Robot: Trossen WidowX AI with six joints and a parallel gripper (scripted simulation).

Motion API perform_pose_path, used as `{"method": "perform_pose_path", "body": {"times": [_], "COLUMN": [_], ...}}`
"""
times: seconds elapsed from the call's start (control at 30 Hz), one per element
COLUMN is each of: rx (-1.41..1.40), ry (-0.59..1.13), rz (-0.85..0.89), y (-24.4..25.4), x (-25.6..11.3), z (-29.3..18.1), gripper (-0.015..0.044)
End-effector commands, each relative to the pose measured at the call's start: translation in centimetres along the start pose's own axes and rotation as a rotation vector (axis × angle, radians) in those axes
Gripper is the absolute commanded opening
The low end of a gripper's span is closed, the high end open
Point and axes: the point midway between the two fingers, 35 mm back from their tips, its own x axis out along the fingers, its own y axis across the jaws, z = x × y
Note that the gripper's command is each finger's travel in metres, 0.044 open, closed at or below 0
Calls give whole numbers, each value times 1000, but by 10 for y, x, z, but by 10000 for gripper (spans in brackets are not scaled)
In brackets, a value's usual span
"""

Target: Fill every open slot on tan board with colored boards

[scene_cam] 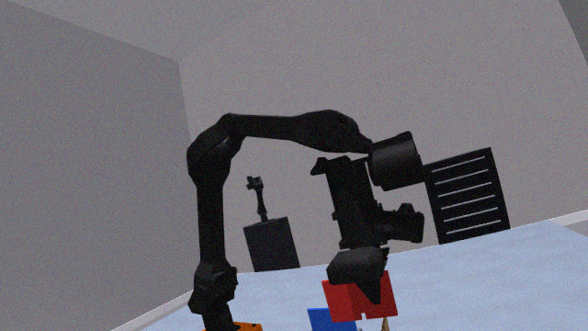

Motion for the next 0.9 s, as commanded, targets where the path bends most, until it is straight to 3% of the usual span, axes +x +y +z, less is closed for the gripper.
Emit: {"method": "perform_pose_path", "body": {"times": [0.0,0.87], "rx": [3,3], "ry": [-5,-5], "rz": [-5,-4], "y": [7,12], "x": [-1,40], "z": [7,11], "gripper": [0,0]}}
